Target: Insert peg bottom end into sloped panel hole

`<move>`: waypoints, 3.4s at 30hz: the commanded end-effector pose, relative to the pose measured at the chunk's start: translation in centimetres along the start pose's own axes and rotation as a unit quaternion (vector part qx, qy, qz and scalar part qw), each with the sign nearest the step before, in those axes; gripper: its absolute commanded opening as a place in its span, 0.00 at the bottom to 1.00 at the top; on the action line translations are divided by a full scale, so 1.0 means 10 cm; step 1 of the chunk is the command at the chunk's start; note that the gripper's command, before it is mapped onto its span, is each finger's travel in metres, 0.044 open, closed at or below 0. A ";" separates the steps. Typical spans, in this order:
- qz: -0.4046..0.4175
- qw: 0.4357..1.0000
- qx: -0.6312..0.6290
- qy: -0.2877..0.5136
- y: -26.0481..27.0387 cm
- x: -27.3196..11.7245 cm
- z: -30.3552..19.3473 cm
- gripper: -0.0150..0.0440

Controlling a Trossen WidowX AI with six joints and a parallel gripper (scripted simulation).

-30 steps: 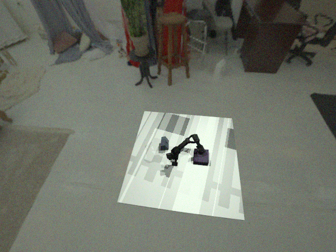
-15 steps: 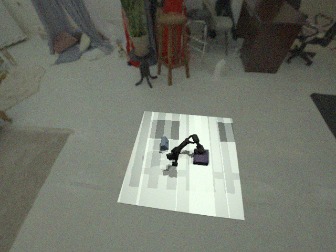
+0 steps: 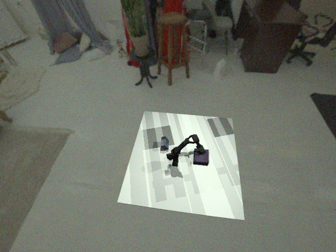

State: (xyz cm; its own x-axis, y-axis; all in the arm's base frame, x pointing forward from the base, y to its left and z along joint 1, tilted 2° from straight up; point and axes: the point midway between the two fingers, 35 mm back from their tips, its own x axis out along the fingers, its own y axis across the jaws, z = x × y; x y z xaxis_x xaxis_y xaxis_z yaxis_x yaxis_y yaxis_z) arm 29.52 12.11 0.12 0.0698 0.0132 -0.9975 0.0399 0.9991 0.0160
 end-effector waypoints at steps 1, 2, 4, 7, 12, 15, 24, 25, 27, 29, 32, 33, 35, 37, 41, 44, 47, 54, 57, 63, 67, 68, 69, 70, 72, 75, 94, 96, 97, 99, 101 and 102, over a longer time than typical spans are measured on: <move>0.000 1.000 0.000 0.000 0.00 0.00 0.00 0.25; 0.000 1.000 0.000 0.000 0.00 0.00 0.00 0.25; 0.000 1.000 0.000 0.000 0.00 -0.01 0.00 0.25; 0.000 1.000 0.000 0.000 0.01 -0.08 0.01 0.25; 0.000 1.000 0.001 0.001 0.01 -0.35 0.02 0.25; 0.001 1.000 0.001 0.002 0.00 -0.52 0.02 0.25; 0.001 1.000 0.002 0.003 -0.01 -0.80 0.01 0.25; 0.001 1.000 0.003 0.003 -0.01 -0.80 0.01 0.25; 0.003 1.000 0.007 0.002 -0.02 -0.79 0.02 0.25; 0.006 1.000 0.014 0.000 -0.03 -0.78 0.03 0.25; 0.013 1.000 0.028 -0.004 -0.06 -0.76 0.06 0.25; 0.015 0.999 0.032 -0.005 -0.06 -0.75 0.07 0.25; 0.020 0.999 0.042 -0.008 -0.08 -0.73 0.08 0.25; 0.025 0.998 0.051 -0.011 -0.10 -0.72 0.10 0.25; 0.034 0.997 0.070 -0.016 -0.13 -0.69 0.13 0.25; 0.041 0.995 0.083 -0.021 -0.16 -0.67 0.15 0.25; 0.048 0.994 0.097 -0.025 -0.19 -0.65 0.17 0.25; 0.064 0.989 0.129 -0.035 -0.25 -0.60 0.22 0.25; 0.070 0.987 0.142 -0.039 -0.28 -0.58 0.25 0.25; 0.084 0.981 0.168 -0.047 -0.34 -0.55 0.29 0.25; 0.093 0.977 0.185 -0.053 -0.38 -0.53 0.31 0.25; 0.095 0.976 0.189 -0.055 -0.39 -0.52 0.32 0.25; 0.098 0.975 0.194 -0.056 -0.40 -0.52 0.32 0.25; 0.100 0.973 0.198 -0.057 -0.41 -0.51 0.33 0.25; 0.104 0.971 0.206 -0.060 -0.43 -0.50 0.34 0.25; 0.111 0.967 0.219 -0.065 -0.46 -0.49 0.36 0.25; 0.153 0.939 0.294 -0.092 -0.68 -0.41 0.45 0.25; 0.157 0.936 0.302 -0.095 -0.70 -0.41 0.46 0.25; 0.160 0.934 0.305 -0.096 -0.71 -0.40 0.47 0.25; 0.164 0.930 0.313 -0.099 -0.74 -0.40 0.47 0.25; 0.168 0.927 0.320 -0.102 -0.76 -0.39 0.48 0.25; 0.170 0.925 0.324 -0.104 -0.77 -0.39 0.48 0.25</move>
State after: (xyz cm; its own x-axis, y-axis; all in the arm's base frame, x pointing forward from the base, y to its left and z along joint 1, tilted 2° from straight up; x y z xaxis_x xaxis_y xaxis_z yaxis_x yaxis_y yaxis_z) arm 33.94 4.55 4.58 0.3654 0.2387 -0.8997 0.5429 0.7305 0.4143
